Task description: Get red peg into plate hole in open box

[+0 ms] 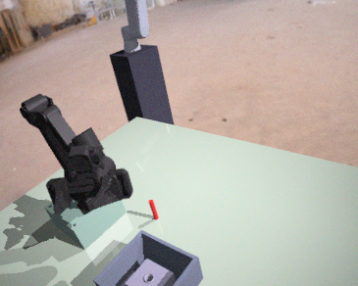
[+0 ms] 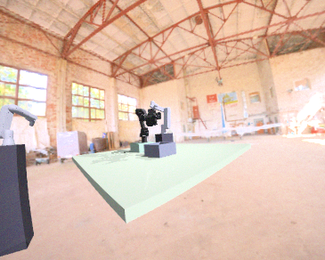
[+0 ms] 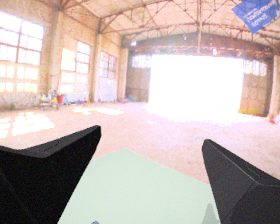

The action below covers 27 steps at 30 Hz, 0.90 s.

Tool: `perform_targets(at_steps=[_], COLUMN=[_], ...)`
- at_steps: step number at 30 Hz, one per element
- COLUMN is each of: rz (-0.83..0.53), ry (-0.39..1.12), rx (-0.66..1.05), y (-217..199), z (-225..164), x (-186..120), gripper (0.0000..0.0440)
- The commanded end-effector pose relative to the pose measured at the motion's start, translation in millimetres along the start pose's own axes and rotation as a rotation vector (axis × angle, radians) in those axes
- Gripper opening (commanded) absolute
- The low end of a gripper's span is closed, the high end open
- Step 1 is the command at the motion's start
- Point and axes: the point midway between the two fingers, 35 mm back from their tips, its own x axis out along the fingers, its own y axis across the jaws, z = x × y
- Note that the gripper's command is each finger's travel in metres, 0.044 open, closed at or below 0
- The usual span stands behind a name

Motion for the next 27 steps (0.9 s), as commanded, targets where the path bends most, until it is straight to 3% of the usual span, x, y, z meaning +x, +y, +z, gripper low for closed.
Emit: perform_targets(at_steps=[1,4,13,27], rz=[0.020,0.095,0.294,0.465], ry=[0.013,0.082,0.324,0.780], rx=[0.002,0.011,0.045,0.050], y=[5,25,81,122], z=[-2,-14,-48,-87], x=[0,-2,-23,-90], gripper=[0.0414,0.0440,0.0440,0.0440])
